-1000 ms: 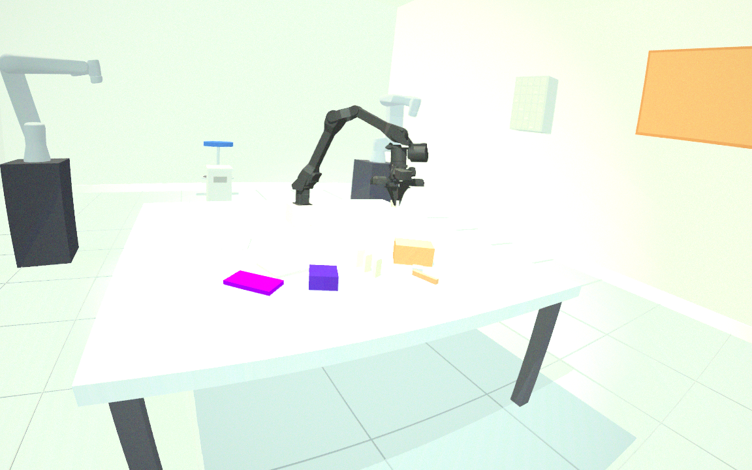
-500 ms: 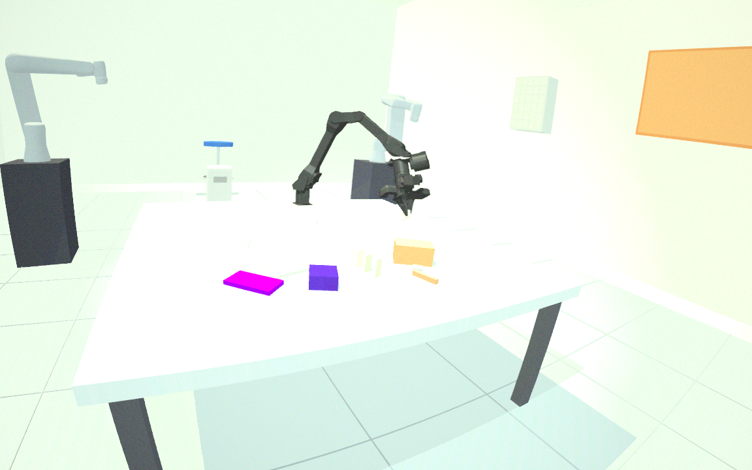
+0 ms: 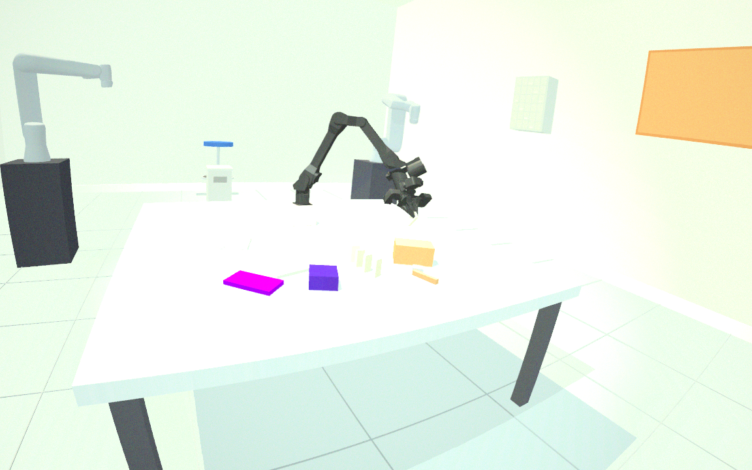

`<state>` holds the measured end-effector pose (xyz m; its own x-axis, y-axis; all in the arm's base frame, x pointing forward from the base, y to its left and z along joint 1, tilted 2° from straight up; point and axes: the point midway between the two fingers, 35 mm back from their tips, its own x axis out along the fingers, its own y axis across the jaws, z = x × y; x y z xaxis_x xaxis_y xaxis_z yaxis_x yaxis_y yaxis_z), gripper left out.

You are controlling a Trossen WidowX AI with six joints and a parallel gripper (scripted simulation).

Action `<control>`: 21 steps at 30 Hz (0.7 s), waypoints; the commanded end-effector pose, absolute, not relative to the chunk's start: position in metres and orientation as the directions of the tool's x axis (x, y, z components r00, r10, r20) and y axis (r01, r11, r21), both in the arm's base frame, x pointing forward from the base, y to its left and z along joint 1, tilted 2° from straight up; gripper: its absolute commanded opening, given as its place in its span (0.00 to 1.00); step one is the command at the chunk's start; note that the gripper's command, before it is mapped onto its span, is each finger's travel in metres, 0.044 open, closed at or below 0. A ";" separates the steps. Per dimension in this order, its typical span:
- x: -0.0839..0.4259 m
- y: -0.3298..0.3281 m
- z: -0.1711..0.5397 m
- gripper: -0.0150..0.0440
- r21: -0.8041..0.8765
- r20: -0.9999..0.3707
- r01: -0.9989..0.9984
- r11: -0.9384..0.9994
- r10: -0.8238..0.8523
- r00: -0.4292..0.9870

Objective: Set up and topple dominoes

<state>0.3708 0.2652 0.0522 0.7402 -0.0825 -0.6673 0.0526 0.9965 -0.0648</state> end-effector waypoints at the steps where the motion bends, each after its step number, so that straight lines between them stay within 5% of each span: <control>1: 0.368 0.268 0.052 0.30 -0.083 -0.598 0.053 0.995 -0.092 0.796; 21: 0.337 0.262 0.063 0.30 -0.089 -0.272 0.152 0.984 -0.170 0.947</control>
<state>0.3454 0.2657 0.0607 0.9342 -0.1510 -0.3232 0.1287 0.9876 -0.0895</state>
